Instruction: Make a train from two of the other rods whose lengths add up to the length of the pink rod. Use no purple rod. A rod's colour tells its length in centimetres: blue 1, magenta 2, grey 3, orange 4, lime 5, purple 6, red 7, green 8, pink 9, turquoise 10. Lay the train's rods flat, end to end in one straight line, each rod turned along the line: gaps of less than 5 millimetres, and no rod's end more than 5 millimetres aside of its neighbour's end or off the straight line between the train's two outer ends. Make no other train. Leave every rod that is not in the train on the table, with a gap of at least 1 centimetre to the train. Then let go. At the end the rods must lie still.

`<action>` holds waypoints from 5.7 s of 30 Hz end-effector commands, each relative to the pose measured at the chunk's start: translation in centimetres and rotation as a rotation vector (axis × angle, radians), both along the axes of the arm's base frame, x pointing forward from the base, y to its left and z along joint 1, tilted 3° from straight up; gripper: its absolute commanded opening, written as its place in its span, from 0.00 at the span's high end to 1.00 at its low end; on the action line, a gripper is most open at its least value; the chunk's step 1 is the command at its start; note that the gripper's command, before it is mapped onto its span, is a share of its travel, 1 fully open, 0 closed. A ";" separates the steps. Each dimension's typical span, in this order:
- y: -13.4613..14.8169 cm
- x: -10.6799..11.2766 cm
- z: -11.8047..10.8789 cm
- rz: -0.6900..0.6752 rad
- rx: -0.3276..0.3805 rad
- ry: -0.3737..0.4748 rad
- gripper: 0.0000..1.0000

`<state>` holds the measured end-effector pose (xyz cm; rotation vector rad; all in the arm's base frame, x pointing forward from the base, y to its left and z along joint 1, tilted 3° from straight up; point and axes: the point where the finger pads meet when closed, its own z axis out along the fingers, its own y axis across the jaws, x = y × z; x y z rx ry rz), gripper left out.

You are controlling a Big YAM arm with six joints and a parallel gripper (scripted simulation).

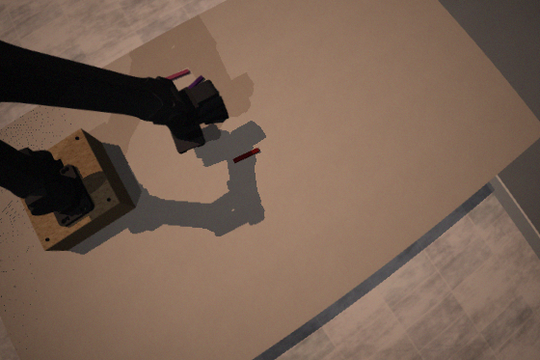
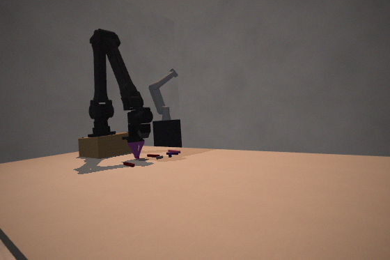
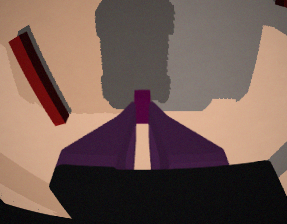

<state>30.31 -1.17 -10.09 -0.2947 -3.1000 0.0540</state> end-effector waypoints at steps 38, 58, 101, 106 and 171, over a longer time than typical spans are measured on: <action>-0.3 0.2 -0.3 0.005 -0.004 0.000 0.76; 0.3 2.7 8.6 -0.004 -0.004 -0.057 0.76; 7.0 6.3 7.3 0.283 0.011 -0.042 0.00; 6.3 4.4 6.2 0.281 0.008 0.012 0.76; 6.5 4.8 3.7 0.285 0.009 -0.007 0.76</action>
